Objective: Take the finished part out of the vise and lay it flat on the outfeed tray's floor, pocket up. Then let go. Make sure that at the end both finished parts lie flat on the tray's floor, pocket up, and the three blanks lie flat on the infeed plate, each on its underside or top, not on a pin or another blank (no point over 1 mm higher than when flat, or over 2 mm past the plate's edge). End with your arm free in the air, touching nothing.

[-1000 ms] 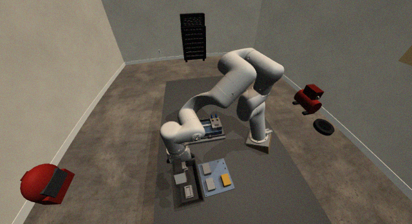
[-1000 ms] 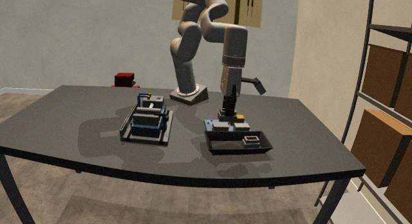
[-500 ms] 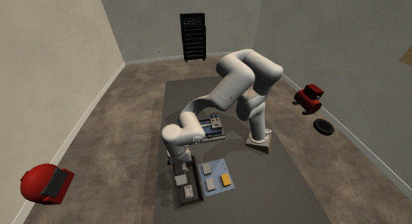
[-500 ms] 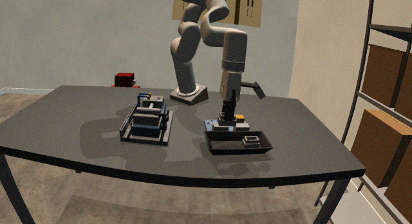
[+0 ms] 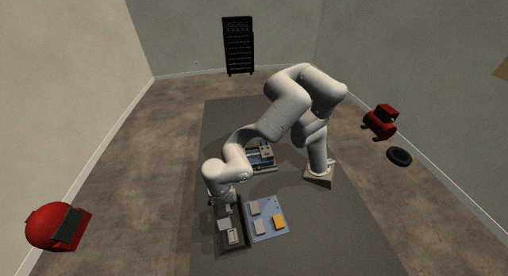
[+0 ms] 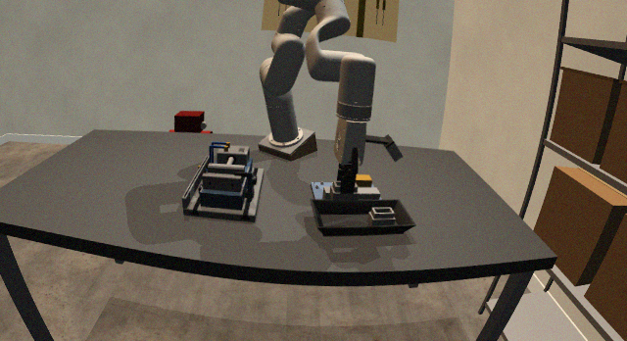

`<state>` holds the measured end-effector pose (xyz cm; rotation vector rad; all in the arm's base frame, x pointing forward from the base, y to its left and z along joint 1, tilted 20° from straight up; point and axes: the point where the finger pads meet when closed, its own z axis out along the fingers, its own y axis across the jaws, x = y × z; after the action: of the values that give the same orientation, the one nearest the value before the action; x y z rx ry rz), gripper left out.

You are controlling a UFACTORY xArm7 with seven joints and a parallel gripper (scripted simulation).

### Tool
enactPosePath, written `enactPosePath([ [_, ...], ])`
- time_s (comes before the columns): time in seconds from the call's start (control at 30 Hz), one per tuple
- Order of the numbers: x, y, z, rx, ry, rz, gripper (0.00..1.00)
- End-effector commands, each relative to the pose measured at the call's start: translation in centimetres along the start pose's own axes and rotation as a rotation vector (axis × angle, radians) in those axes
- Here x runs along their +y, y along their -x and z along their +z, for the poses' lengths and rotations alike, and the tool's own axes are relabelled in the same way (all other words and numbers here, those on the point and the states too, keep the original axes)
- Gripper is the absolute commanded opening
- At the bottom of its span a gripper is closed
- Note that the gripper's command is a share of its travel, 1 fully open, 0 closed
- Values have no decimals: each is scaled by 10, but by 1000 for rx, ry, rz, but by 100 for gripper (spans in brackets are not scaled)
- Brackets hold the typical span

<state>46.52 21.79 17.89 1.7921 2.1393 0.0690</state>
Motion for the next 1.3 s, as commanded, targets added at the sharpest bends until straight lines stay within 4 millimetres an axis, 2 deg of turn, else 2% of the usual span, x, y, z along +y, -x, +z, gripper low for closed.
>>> enactPosePath([
  [0.0,1,-1,7,1,2,0,0],
  [0.77,2,-1,43,1,2,0,0],
  [1.27,2,-1,53,1,2,0,0],
])
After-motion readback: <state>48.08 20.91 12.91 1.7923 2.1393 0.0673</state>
